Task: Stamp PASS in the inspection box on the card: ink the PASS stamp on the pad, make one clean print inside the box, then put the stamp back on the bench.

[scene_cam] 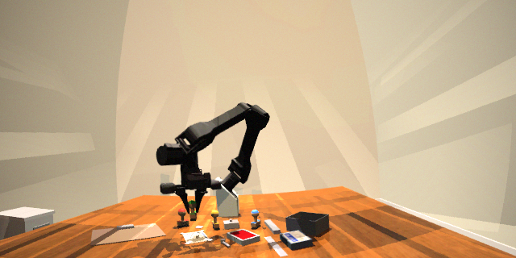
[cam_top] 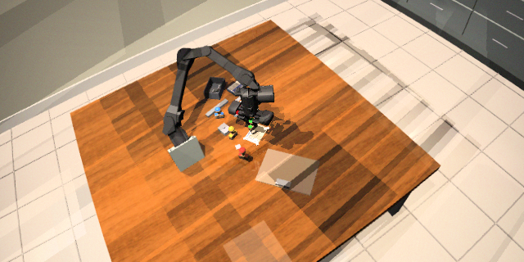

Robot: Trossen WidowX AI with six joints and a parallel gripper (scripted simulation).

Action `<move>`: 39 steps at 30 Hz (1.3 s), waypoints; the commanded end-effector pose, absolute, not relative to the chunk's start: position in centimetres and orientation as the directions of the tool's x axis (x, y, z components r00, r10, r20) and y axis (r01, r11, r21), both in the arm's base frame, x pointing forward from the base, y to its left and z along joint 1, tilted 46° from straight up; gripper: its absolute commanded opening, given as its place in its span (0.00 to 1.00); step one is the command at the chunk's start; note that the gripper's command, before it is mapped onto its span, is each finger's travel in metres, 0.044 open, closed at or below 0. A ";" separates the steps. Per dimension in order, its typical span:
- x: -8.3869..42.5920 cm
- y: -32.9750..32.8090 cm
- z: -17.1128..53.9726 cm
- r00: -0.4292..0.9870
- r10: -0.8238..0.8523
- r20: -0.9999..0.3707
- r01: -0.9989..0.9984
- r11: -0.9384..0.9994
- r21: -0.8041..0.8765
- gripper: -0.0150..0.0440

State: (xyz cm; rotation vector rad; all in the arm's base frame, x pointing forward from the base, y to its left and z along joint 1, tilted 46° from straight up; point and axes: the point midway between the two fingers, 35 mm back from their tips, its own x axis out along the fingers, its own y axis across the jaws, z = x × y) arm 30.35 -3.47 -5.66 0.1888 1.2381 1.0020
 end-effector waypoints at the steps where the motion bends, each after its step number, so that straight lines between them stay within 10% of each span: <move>1: 30.5 -4.1 -5.1 -0.015 0.714 -0.700 -0.536 0.585 0.608 0.25; 39: 36.7 -10.1 -10.2 -0.011 0.711 -0.703 -0.547 0.584 0.599 0.25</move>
